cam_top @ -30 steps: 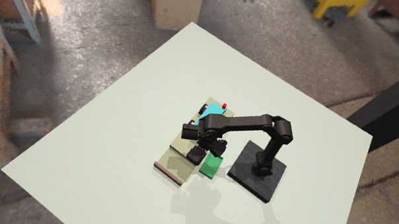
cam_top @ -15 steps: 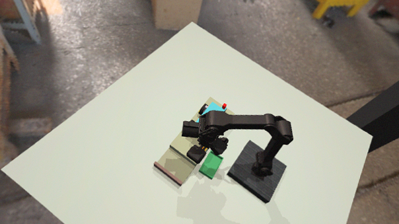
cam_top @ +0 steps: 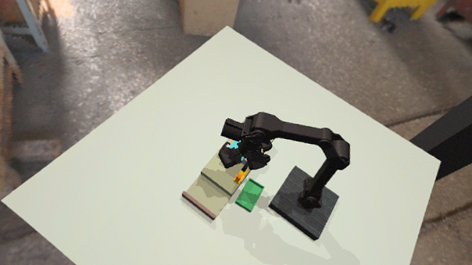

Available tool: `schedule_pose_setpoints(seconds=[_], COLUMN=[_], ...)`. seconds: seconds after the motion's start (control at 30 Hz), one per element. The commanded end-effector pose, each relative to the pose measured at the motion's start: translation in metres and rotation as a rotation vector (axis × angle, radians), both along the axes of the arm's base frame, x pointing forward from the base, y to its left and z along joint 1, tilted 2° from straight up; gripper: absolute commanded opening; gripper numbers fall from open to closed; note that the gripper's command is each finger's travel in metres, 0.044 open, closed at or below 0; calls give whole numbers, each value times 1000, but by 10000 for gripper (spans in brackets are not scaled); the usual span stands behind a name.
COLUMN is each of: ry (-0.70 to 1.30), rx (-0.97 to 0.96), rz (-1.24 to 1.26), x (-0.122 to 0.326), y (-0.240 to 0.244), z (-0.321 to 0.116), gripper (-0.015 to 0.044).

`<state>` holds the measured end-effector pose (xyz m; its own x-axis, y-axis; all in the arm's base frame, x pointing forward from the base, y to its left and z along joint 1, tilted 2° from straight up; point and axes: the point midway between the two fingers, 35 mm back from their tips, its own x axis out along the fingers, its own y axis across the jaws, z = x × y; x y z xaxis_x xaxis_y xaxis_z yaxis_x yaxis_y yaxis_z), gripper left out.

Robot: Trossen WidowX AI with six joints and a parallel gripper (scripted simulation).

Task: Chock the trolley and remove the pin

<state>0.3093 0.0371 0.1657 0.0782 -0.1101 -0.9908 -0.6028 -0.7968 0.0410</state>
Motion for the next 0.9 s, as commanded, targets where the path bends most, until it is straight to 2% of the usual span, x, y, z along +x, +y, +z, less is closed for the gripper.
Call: schedule_pose_setpoints(seconds=[0.0,0.47,0.87], ry=[-32,-136,-142], rx=[-37,-183,-191], rz=[-252,-1073,-1112], x=[4,-23,-26], y=[-40,-168,-174], z=[10,37,35], gripper=[190,190,190])
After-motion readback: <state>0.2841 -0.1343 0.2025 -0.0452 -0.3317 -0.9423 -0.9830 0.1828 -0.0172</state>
